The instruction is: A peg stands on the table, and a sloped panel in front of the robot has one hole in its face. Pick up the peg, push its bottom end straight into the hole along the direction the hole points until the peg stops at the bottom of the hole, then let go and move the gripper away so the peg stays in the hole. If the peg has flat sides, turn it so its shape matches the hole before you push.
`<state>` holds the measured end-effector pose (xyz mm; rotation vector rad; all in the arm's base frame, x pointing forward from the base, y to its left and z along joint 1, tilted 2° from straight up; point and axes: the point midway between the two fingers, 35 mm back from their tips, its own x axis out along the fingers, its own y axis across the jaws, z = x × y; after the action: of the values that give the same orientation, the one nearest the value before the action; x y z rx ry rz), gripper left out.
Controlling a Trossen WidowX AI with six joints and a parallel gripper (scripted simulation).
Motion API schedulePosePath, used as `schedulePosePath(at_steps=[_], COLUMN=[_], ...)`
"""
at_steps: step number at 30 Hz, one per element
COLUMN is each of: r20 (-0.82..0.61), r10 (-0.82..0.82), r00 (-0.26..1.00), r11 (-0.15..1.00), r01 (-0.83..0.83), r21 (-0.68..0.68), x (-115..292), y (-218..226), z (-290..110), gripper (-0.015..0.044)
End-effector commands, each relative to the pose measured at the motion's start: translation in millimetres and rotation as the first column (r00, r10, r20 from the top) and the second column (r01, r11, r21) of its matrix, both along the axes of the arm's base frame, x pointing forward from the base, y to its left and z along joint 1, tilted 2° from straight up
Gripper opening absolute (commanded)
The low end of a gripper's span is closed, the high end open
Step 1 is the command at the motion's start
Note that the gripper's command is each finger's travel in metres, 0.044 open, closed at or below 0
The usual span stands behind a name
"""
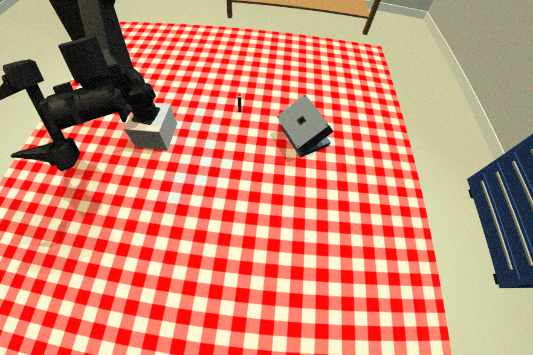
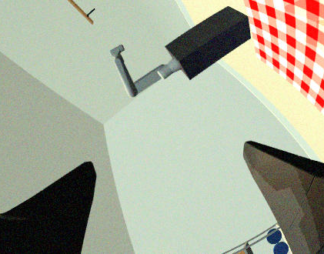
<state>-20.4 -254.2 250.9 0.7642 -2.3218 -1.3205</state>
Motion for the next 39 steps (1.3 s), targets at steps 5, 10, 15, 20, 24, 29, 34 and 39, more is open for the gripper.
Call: schedulePosePath(at_steps=[5, 10, 15, 20, 24, 29, 34, 39], r20=[-0.147, -0.219, -0.28, -0.329, -0.359, -0.385, -0.397, -0.394], r10=[0.209, 0.332, 0.452, 0.568, 0.654, 0.748, 0.826, 0.883], r00=[0.967, 0.918, 0.847, 0.754, 0.666, 0.541, 0.401, 0.253], r11=[0.967, 0.923, 0.864, 0.791, 0.726, 0.641, 0.553, 0.467], r01=[-0.183, -0.268, -0.337, -0.39, -0.418, -0.437, -0.436, -0.417], r21=[0.175, 0.276, 0.375, 0.472, 0.545, 0.631, 0.71, 0.779], x=[47, 76, 105, 136, 160, 190, 218, 246], y=[-23, -30, -35, -36, -35, -29, -21, -9], z=[-2, -4, -9, -14, -20, -28, -37, -47], gripper=[0.044, 0.044, 0.044, 0.044, 0.044, 0.044, 0.044, 0.044])
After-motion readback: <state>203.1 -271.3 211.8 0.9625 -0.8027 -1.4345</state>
